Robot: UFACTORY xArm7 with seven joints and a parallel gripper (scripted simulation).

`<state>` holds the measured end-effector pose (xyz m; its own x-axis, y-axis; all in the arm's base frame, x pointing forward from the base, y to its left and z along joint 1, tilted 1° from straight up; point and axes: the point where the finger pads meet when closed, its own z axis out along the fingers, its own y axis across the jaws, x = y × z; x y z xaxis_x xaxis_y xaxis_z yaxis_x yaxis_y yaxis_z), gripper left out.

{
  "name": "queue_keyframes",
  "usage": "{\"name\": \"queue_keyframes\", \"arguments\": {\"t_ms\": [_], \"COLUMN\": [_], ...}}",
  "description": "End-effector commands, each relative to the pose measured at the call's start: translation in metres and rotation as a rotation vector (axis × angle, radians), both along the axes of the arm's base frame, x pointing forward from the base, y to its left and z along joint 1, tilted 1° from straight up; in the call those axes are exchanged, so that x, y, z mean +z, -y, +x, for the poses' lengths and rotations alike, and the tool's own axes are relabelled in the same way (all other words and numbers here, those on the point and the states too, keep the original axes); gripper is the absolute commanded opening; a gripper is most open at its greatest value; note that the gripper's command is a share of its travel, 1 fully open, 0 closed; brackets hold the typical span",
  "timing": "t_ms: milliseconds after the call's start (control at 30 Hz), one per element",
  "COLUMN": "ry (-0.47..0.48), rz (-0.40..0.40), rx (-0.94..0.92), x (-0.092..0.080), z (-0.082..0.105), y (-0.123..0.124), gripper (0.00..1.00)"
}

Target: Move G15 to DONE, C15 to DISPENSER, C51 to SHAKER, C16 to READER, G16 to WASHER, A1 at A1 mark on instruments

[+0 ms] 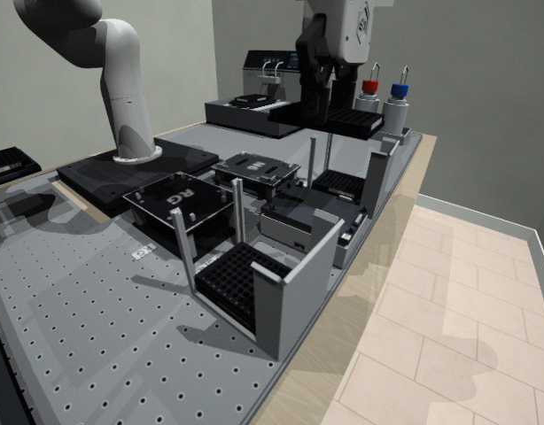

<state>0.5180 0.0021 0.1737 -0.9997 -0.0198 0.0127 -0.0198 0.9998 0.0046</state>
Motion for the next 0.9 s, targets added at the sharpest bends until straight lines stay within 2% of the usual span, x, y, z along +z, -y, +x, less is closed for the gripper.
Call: {"name": "queue_keyframes", "arguments": {"t_ms": [0,867], "ry": [0.005,0.005], "rz": [0.000,0.000], "rx": [0.000,0.000], "x": [-0.003,-0.033], "z": [0.001,0.001], "y": [-0.001,-0.001], "gripper": [0.00,0.00]}}
